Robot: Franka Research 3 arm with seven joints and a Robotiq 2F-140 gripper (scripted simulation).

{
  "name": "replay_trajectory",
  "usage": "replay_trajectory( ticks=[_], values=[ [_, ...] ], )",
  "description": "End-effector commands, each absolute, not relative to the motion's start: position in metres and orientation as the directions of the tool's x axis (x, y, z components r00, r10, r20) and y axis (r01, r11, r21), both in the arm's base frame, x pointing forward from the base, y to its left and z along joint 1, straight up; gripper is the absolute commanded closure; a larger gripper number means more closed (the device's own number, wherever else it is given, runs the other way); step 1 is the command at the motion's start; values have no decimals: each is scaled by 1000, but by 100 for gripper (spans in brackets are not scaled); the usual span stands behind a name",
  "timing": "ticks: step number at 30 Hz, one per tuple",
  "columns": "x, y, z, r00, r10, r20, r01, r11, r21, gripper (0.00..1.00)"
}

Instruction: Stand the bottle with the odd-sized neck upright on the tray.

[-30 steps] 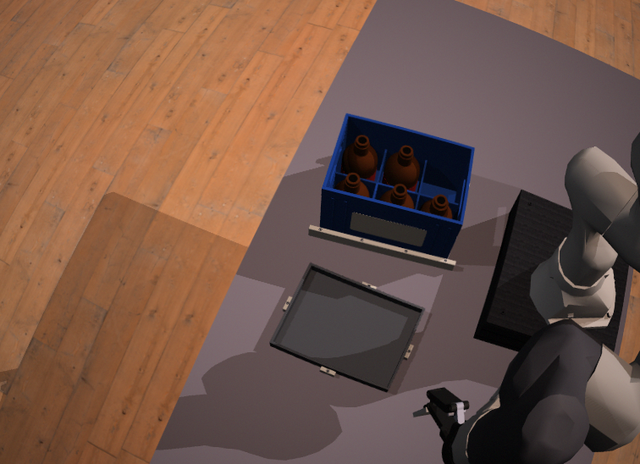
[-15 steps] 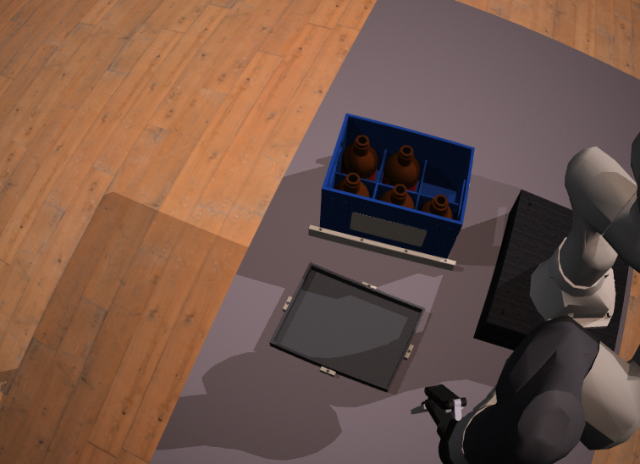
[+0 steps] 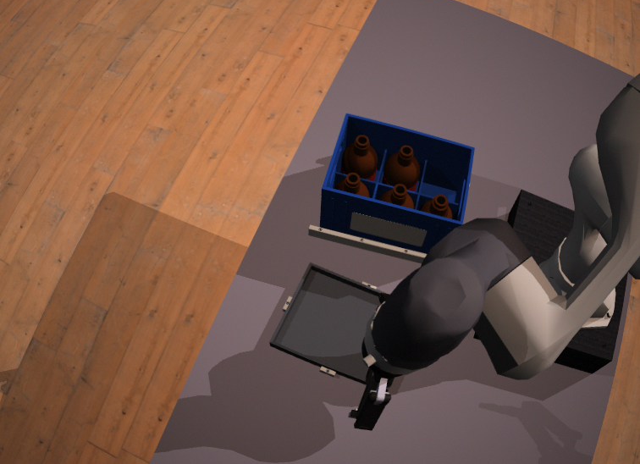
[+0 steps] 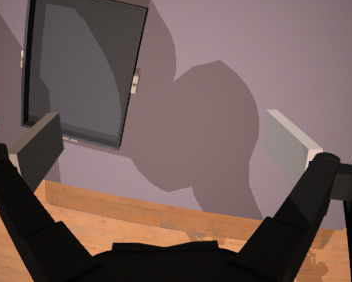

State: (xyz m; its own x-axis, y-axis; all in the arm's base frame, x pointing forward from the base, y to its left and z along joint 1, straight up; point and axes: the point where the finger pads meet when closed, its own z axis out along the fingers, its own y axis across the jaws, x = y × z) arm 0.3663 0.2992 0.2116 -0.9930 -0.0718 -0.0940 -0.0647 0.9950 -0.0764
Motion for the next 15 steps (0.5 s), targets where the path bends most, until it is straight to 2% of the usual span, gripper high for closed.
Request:
replay_trajectory(
  ticks=[1,13,15],
  values=[
    [392,266,211,-995,-34,-98,-27,997,-75,0],
    [445,128,201,-974,211,-83,216,975,-59,0],
    [445,128,201,-974,211,-83,216,975,-59,0]
  ],
)
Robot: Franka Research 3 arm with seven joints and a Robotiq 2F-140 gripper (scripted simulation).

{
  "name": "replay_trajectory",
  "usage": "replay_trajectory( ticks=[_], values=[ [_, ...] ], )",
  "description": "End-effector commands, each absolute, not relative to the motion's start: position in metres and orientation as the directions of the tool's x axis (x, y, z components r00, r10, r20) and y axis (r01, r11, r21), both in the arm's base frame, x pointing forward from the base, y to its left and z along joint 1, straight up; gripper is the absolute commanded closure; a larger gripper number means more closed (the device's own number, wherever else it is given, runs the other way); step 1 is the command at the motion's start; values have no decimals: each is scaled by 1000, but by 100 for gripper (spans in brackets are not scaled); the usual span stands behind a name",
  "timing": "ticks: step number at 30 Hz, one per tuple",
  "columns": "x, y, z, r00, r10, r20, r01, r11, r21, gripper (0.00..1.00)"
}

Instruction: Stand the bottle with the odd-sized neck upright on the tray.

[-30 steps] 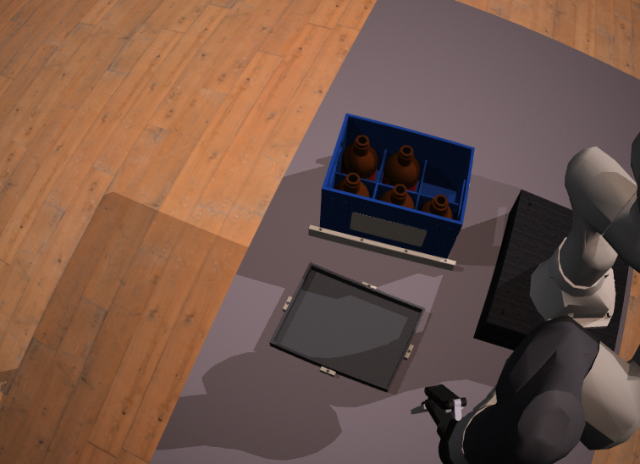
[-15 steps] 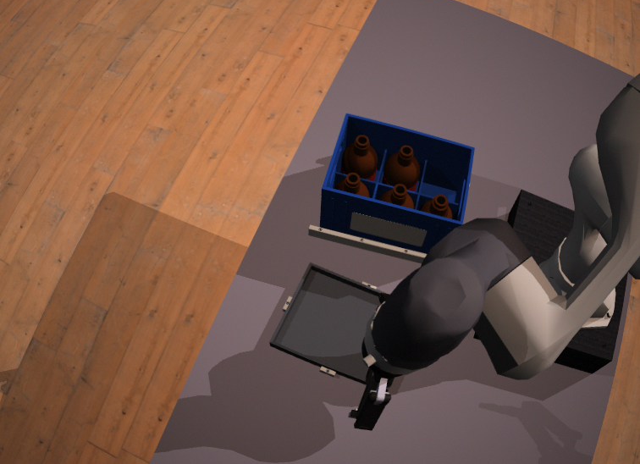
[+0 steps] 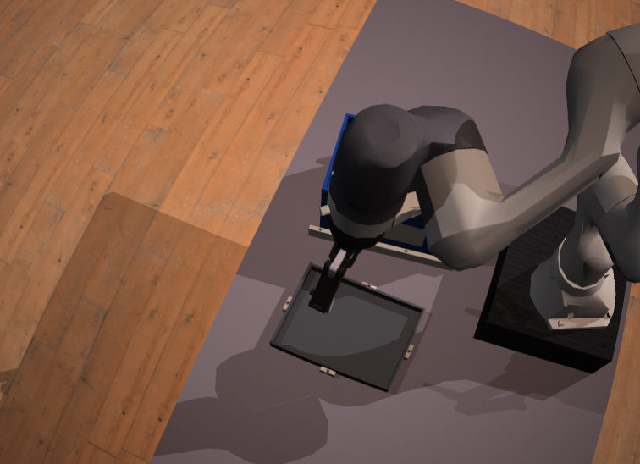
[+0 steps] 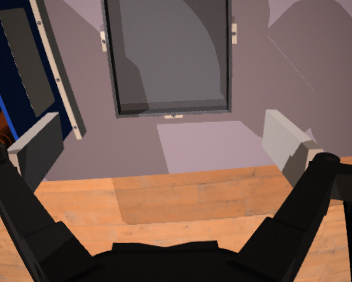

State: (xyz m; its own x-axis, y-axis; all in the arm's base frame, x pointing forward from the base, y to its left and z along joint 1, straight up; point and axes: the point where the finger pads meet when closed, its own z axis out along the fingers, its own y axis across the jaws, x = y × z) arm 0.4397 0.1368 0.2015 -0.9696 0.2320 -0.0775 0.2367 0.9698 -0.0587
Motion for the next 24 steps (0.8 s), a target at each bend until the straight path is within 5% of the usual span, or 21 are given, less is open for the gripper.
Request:
replay_trajectory(
  ticks=[1,24],
  values=[
    [450,96,199,-962,263,-79,267,962,-55,0],
    [401,-163,163,-737,675,-15,675,737,-4,0]
  ],
)
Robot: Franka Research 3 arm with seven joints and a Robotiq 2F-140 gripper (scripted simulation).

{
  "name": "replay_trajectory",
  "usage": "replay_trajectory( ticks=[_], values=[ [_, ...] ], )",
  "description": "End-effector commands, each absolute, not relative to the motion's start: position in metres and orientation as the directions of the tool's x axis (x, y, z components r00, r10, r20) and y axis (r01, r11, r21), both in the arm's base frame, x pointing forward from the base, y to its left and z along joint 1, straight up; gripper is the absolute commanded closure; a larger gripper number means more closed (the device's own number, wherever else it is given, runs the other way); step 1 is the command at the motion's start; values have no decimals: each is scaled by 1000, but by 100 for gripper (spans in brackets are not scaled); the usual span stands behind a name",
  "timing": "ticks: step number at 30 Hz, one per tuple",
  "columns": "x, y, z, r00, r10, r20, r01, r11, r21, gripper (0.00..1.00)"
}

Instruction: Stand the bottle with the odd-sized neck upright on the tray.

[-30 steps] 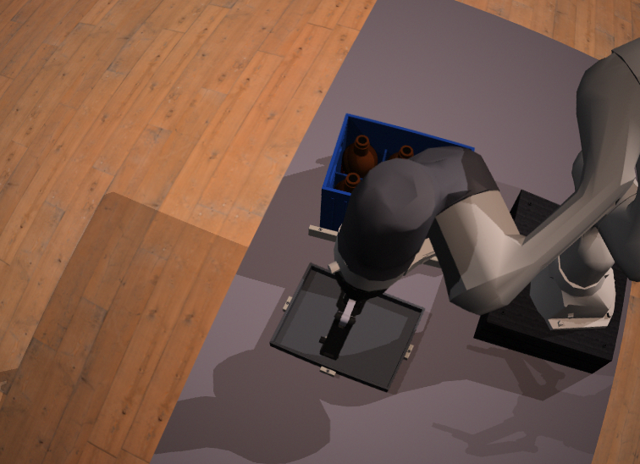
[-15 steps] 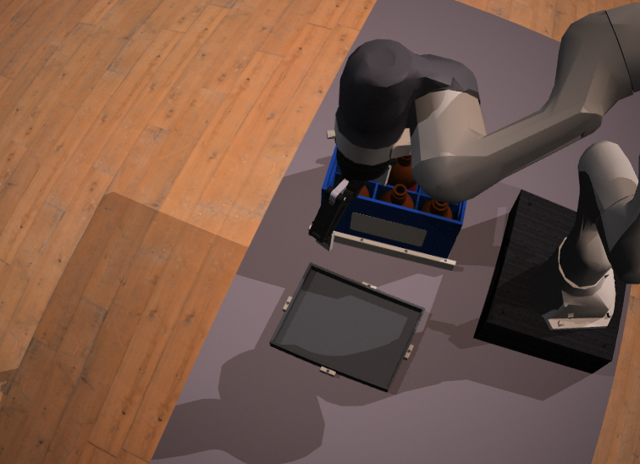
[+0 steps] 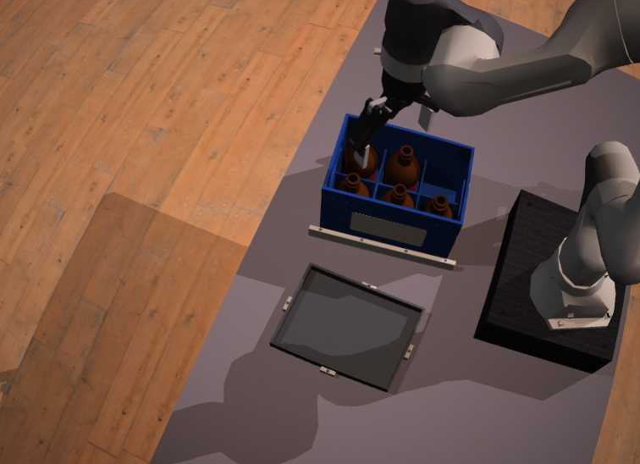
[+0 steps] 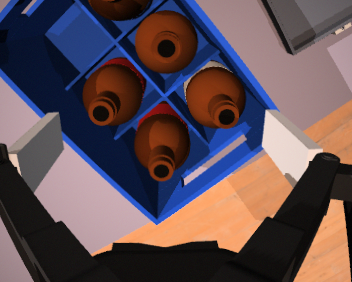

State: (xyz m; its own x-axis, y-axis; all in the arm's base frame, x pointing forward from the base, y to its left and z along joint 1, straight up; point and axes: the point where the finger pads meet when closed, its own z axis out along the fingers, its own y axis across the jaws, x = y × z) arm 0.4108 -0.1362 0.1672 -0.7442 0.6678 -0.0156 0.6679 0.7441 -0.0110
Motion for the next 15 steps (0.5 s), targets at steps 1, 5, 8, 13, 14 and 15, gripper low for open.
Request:
replay_trajectory(
  ticks=[1,5,8,13,14,15],
  values=[
    [395,-174,161,-722,692,-11,692,722,-1,0],
    [381,-194,156,-690,724,-2,724,690,5,0],
    [381,-194,156,-690,724,-2,724,690,5,0],
    [381,-194,156,-690,724,-2,724,690,5,90],
    [381,-194,156,-690,724,-2,724,690,5,90],
    [381,-194,156,-690,724,-2,724,690,5,90]
  ],
)
